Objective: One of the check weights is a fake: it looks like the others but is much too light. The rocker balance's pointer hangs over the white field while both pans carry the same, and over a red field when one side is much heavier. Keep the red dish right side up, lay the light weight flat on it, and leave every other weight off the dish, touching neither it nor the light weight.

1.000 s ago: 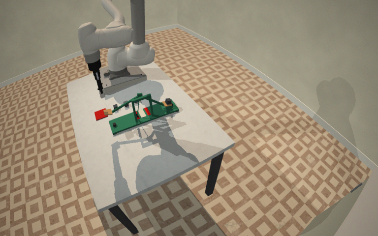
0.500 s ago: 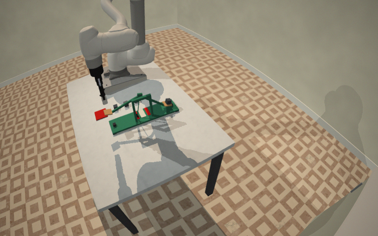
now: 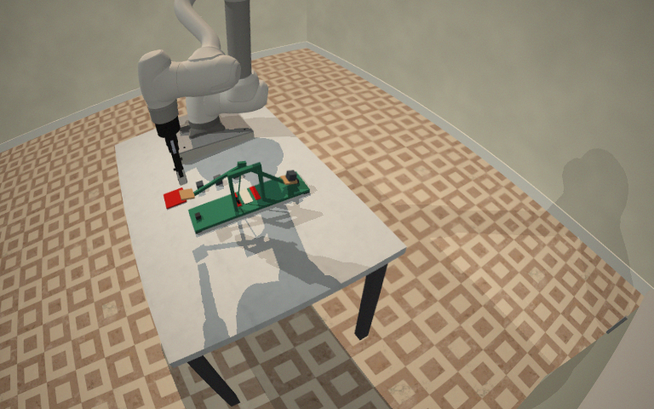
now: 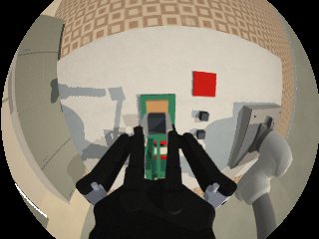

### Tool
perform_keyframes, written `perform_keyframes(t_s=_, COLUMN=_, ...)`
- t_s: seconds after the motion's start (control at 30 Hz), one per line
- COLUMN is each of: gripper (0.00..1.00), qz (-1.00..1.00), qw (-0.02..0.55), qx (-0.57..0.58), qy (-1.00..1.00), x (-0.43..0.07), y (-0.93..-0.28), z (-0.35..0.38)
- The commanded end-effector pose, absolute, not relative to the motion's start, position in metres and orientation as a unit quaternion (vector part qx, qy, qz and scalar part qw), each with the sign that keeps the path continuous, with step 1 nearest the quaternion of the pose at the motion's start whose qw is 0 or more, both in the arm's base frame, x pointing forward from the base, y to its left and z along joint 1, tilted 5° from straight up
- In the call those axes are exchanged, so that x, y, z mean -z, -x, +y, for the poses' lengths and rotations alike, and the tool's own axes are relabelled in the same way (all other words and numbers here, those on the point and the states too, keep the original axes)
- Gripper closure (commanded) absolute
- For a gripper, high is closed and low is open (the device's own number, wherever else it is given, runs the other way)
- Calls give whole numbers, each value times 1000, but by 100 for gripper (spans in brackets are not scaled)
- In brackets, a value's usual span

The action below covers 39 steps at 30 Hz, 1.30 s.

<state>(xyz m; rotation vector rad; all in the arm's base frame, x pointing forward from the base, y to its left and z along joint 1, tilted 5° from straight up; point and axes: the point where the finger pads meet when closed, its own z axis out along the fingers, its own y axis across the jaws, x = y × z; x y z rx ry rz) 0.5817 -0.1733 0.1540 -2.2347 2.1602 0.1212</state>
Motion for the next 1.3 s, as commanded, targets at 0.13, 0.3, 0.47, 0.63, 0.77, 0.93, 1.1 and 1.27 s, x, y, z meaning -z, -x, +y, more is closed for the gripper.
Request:
perform_keyframes(t_s=0.13, gripper=76, qz=694, qw=16, qx=-39, qy=718, x=-134, y=-581, z=-172)
perform_keyframes(t_s=0.3, gripper=76, qz=694, qw=16, qx=-39, qy=718, x=-118, y=-581, z=-171)
perform_keyframes(t_s=0.47, gripper=76, qz=694, qw=16, qx=-39, qy=718, x=-110, y=-581, z=-170)
perform_keyframes(t_s=0.63, gripper=76, qz=694, qw=16, qx=-39, qy=718, x=-106, y=-581, z=-170)
perform_keyframes(t_s=0.77, gripper=76, qz=694, qw=16, qx=-39, qy=718, x=-105, y=-581, z=-170)
perform_keyframes(t_s=0.93, gripper=76, qz=694, qw=16, qx=-39, qy=718, x=-105, y=-581, z=-170)
perform_keyframes(t_s=1.1, gripper=76, qz=694, qw=16, qx=-39, qy=718, x=-105, y=-581, z=-170)
perform_keyframes(t_s=1.27, gripper=76, qz=694, qw=16, qx=-39, qy=718, x=-105, y=-581, z=-170)
